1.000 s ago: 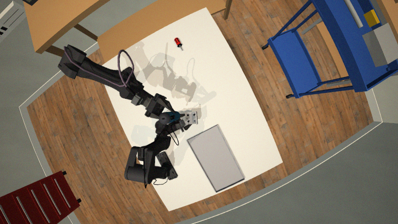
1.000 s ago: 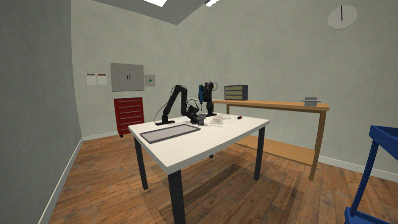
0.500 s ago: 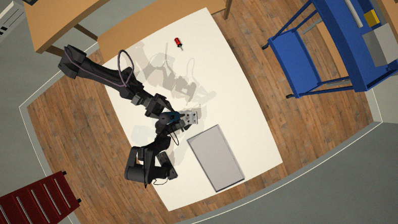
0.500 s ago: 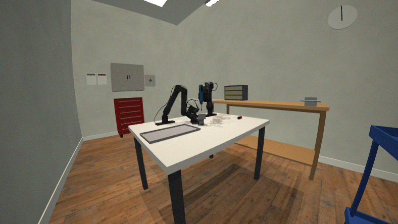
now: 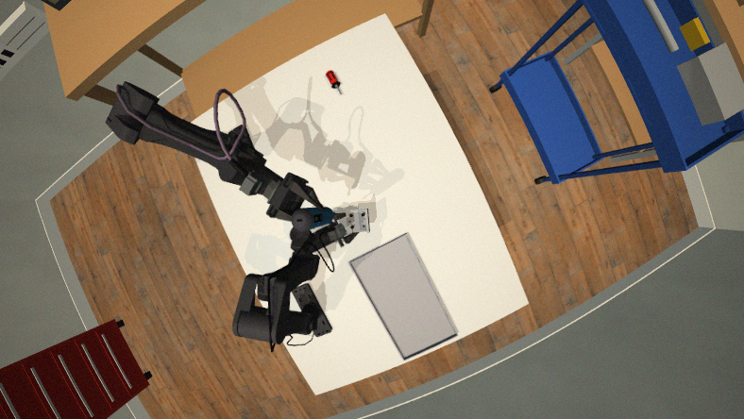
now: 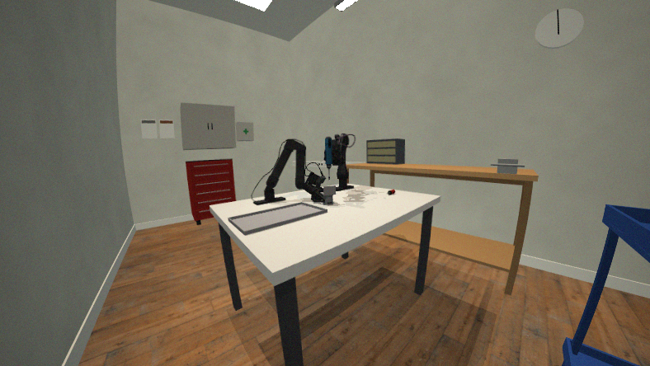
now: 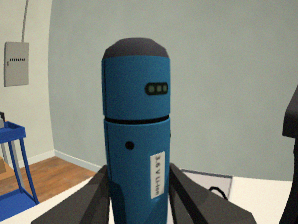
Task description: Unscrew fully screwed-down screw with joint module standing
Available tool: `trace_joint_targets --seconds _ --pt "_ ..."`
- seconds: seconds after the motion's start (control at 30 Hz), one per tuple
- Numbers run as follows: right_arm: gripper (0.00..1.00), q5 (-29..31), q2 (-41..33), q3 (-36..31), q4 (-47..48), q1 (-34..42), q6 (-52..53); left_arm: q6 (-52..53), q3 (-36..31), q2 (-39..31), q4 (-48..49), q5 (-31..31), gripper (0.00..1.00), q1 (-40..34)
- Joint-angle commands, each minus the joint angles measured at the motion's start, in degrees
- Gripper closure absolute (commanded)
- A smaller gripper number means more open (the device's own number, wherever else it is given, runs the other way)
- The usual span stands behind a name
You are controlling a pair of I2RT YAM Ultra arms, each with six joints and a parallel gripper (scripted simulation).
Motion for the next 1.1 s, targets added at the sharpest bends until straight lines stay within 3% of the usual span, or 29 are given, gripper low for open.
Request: trace_joint_targets --seconds 0.0,1.07 --pt "0.41 0.10 -0.35 0.21 0.76 -0.06 -0.01 0.31 2.97 -2.59 3.09 -0.44 0.58 -0.21" --pt "0.41 0.10 -0.35 0.21 0.76 -0.06 -0.01 0.30 5.14 -4.13 -0.86 -0.45 0.58 -0.17"
